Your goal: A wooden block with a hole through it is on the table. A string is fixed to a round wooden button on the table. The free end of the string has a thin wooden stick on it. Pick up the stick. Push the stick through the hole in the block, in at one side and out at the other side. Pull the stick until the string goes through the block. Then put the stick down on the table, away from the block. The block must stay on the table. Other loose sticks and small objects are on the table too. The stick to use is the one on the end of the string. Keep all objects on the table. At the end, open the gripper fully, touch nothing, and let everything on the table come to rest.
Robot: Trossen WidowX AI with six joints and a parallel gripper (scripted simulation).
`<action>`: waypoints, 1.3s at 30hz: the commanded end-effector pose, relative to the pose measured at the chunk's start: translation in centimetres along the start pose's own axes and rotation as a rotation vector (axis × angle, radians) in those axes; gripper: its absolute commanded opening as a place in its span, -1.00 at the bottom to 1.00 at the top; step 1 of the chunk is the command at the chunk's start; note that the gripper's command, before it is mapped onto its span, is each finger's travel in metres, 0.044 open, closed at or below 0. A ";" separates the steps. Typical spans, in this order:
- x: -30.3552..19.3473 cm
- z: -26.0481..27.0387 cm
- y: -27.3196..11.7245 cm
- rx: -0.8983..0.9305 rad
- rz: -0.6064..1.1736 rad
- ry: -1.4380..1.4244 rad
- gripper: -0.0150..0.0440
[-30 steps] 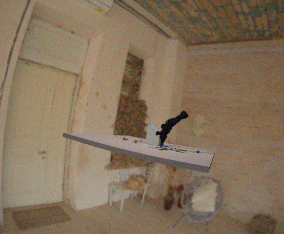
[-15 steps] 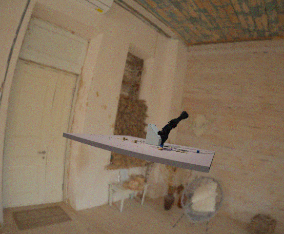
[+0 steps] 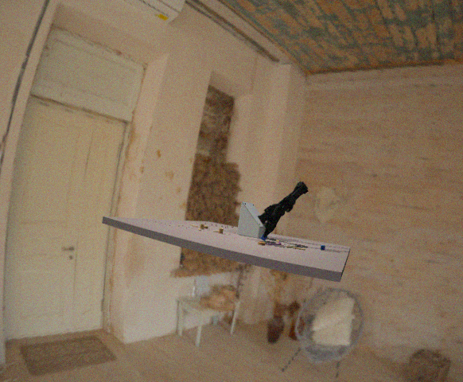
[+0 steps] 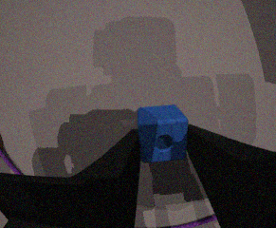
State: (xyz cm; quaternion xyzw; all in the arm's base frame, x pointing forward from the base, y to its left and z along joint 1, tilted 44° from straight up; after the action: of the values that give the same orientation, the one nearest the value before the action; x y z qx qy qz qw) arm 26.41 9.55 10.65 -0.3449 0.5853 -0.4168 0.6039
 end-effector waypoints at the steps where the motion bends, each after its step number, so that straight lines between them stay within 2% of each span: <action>1: -0.1 0.0 -0.3 0.011 -0.010 0.001 -0.49; 10: -1.9 -0.3 0.0 0.036 -0.154 0.002 -0.49; 19: -2.3 -0.4 0.1 0.043 -0.188 0.002 -0.49; 39: -5.3 -0.9 1.0 0.076 -0.461 0.014 -0.49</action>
State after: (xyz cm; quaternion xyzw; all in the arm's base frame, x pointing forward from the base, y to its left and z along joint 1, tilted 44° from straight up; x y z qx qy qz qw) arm 25.73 14.42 12.07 -0.4331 0.4897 -0.5541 0.5154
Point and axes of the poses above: the point midway between the two fingers, 35 mm back from their tips, its own y axis out along the fingers, its own z axis across the jaws, x = y × z, the point moved 6 cm from there along -y, back along the fingers, and after that the axes turned 11 degrees about y, right-handed, at the moved point
